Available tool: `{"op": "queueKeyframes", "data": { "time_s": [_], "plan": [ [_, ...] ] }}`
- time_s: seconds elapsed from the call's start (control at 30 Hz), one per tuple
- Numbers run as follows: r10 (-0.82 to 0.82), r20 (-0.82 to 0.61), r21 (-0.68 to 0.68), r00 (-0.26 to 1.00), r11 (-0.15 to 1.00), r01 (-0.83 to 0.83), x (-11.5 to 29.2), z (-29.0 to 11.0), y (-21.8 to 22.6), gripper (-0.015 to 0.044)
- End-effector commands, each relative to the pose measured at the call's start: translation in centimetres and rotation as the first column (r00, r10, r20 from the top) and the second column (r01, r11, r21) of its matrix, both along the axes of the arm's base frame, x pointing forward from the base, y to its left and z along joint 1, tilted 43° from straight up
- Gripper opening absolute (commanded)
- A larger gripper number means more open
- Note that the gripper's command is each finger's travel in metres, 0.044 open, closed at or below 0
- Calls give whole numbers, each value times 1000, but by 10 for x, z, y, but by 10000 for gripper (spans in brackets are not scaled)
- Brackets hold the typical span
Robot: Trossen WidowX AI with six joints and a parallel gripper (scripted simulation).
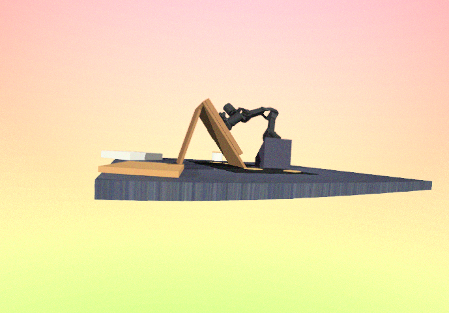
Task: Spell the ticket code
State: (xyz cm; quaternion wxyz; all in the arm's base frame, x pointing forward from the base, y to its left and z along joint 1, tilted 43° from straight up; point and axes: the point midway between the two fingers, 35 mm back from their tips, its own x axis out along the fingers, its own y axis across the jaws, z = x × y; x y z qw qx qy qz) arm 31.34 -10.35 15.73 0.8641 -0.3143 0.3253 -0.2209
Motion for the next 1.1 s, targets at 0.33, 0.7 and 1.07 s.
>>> {"op": "queueKeyframes", "data": {
  "time_s": [0.33,0.7,1.07],
  "plan": [
    [-6,3,1,1000,1000,6,1,-5,5,0],
    [-6,3,1,1000,1000,6,2,-9,9,0],
    [-6,3,2,1000,1000,6,4,-13,12,0]
  ]
}}
